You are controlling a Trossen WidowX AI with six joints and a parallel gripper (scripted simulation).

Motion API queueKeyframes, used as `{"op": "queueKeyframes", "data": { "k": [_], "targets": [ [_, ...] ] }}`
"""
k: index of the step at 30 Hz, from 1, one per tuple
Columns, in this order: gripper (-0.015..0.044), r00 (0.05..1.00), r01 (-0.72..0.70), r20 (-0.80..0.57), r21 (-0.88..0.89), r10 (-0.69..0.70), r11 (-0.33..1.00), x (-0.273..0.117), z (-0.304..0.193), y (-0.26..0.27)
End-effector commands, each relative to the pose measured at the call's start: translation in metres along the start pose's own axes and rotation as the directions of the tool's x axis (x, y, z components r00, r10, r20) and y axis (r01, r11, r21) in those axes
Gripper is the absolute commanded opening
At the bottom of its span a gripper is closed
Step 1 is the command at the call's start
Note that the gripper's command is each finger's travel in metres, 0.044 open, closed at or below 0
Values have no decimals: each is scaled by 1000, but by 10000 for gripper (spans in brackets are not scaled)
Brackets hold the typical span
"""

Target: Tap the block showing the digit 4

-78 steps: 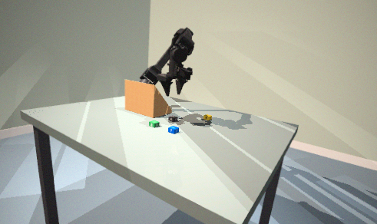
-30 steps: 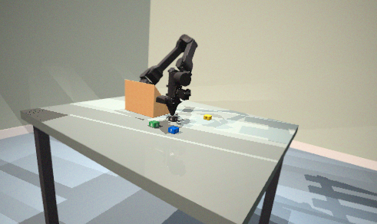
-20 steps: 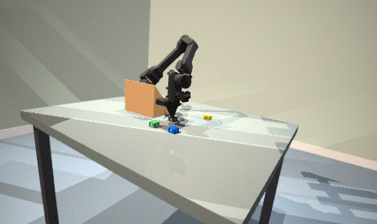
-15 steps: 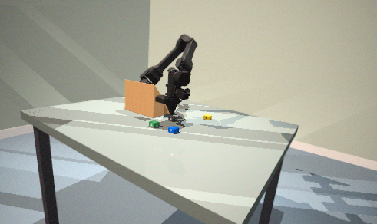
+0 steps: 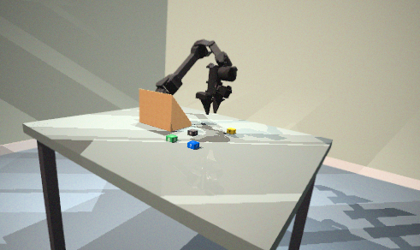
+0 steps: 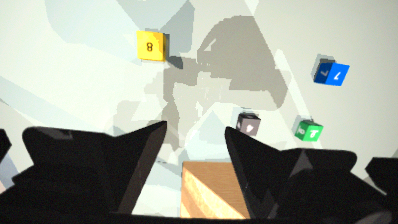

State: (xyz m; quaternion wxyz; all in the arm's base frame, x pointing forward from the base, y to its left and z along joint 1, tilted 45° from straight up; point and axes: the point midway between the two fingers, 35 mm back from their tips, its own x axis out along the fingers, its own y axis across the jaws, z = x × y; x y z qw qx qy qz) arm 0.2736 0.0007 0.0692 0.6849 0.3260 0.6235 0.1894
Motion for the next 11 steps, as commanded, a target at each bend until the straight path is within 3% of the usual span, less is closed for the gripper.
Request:
{"op": "queueKeyframes", "data": {
  "k": [1, 5, 11],
  "targets": [
    [387, 1000, -14, 2, -7, 14, 1000, -25, -8, 65],
    [400, 1000, -29, -1, -11, 29, 1000, -42, -24, 109],
    [400, 1000, -31, -2, -11, 31, 999, -44, -26, 113]
  ]
}}
